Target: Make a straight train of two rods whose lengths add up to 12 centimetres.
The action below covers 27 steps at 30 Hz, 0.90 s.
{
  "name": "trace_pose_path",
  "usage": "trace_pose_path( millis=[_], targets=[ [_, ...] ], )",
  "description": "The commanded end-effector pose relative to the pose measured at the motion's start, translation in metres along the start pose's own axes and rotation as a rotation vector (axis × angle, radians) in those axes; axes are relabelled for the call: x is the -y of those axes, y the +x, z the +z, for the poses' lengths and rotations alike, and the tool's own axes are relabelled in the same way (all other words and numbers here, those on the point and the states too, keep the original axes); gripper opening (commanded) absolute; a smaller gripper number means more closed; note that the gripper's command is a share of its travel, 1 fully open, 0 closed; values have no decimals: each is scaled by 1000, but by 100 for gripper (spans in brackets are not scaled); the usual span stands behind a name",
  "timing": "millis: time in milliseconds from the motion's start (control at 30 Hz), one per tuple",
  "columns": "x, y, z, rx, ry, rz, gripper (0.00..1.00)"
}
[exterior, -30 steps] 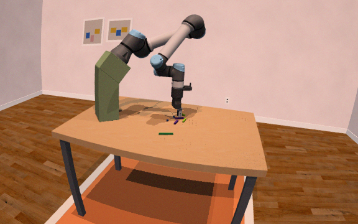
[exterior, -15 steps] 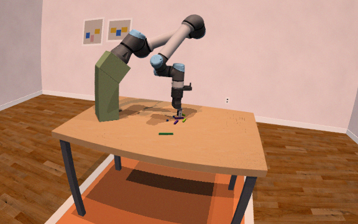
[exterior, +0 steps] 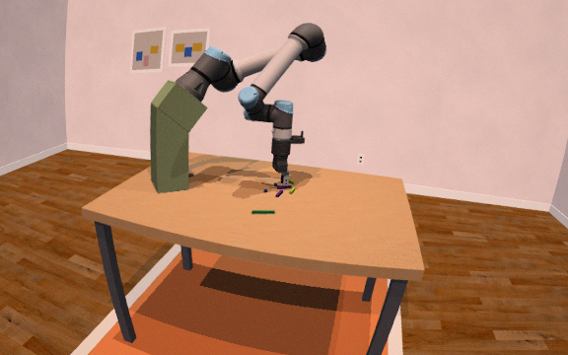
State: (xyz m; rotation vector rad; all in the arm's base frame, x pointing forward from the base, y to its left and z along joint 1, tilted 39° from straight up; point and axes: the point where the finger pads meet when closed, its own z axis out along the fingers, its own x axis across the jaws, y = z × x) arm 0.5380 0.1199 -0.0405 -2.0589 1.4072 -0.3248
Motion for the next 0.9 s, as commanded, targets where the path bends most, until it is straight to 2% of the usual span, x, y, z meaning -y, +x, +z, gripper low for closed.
trace_pose_path(
  millis=[0,300,867],
  targets=[
    [1,0,0,-1,1,-2,54],
    [1,0,1,-1,1,-2,54],
    [1,0,14,-1,2,-3,54]
  ],
)
